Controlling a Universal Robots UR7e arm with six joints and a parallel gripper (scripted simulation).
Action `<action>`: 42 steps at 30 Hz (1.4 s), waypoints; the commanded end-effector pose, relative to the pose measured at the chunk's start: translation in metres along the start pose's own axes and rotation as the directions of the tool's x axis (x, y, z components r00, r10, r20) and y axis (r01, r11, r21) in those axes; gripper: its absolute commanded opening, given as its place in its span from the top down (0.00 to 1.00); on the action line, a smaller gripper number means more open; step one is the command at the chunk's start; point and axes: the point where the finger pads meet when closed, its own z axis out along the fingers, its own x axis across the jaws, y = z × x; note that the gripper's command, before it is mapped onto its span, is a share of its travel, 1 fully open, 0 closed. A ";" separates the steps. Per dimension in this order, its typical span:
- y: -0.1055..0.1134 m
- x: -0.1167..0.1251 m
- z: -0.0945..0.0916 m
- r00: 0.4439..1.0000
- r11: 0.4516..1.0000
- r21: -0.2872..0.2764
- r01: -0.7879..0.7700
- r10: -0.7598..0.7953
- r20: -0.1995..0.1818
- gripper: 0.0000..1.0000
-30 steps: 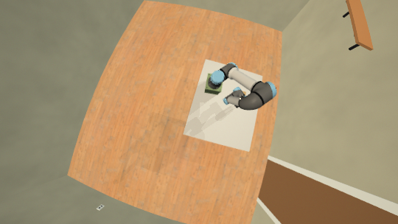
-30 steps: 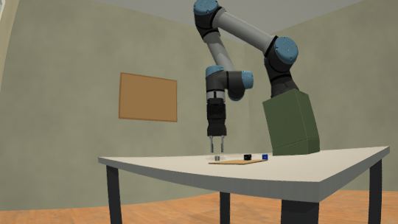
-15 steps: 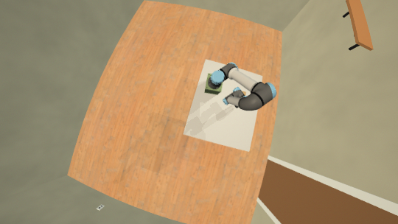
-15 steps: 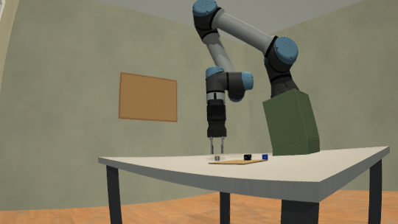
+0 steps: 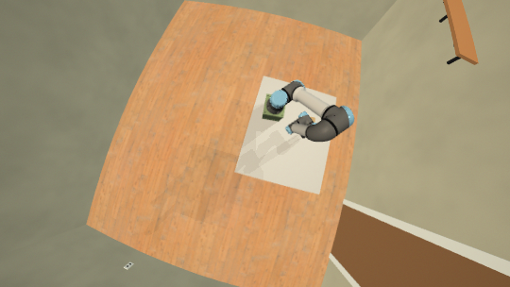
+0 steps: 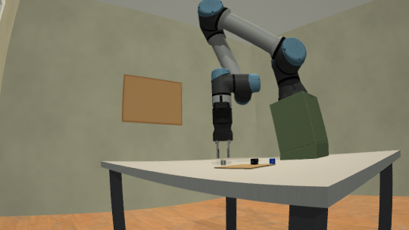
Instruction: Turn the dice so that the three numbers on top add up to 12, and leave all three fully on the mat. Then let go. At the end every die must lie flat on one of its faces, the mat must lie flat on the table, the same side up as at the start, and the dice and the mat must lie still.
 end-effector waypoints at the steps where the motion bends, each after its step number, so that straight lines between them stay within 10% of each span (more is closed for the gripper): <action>1: 0.000 0.000 0.000 1.000 1.000 0.000 0.000 0.000 -0.001 0.30; 42: 0.000 0.000 0.023 1.000 1.000 0.000 0.000 0.000 -0.001 0.30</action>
